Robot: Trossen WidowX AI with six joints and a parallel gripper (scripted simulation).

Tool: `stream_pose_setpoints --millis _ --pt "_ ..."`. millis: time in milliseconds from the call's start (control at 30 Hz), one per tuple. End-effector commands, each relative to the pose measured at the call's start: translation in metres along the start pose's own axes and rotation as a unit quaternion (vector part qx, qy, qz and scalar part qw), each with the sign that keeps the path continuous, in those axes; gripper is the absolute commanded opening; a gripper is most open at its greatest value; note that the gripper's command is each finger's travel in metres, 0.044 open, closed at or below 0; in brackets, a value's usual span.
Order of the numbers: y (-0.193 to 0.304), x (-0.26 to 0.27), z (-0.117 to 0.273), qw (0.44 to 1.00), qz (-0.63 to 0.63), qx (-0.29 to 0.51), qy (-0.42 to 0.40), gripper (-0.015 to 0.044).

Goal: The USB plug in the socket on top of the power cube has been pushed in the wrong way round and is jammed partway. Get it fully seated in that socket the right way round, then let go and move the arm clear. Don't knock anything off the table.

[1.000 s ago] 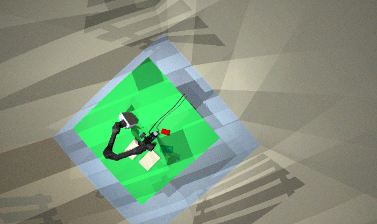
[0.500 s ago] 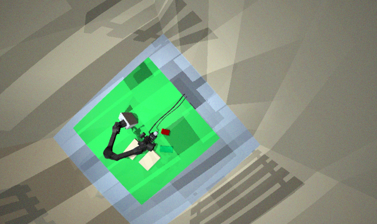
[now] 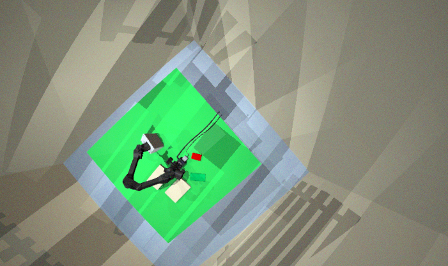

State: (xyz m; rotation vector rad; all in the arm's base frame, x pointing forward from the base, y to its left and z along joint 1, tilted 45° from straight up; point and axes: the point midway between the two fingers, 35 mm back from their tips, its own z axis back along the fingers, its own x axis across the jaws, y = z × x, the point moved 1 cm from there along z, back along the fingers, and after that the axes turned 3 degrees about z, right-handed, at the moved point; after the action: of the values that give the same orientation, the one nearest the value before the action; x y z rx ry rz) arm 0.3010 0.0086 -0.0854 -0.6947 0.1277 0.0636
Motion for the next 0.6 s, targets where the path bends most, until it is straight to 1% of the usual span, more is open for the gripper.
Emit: stream_pose_setpoints --millis 0,567 --pt "0.000 0.000 0.003 1.000 -0.001 0.000 0.000 0.0095" --pt "0.002 0.000 0.021 1.000 -0.001 0.001 0.000 0.0095"
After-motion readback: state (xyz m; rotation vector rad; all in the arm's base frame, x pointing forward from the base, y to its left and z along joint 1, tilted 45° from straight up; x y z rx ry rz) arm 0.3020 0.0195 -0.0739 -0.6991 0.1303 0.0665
